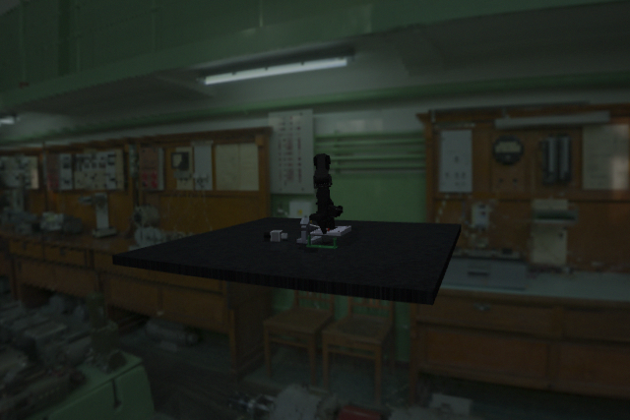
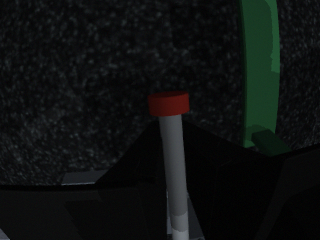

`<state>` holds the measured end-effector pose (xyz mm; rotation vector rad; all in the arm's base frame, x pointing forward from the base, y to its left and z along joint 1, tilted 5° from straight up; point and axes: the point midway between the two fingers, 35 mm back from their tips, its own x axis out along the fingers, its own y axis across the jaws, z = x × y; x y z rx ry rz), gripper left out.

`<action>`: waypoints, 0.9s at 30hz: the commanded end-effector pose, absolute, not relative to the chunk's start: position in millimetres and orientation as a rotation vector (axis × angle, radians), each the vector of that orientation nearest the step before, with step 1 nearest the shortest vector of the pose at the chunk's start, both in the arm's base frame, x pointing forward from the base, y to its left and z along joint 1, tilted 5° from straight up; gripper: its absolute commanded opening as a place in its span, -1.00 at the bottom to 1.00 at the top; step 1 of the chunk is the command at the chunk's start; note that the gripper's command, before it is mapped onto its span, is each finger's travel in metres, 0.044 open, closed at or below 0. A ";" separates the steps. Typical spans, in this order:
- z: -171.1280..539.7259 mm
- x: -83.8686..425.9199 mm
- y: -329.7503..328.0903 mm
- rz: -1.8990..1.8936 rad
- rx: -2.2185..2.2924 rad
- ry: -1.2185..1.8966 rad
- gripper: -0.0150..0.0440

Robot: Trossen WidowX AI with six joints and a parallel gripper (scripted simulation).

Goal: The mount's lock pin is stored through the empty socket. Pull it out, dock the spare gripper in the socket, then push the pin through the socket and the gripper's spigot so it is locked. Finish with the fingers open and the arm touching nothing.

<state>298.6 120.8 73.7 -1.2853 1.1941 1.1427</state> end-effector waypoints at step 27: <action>89.7 296.7 141.7 1.244 -1.157 1.056 -0.49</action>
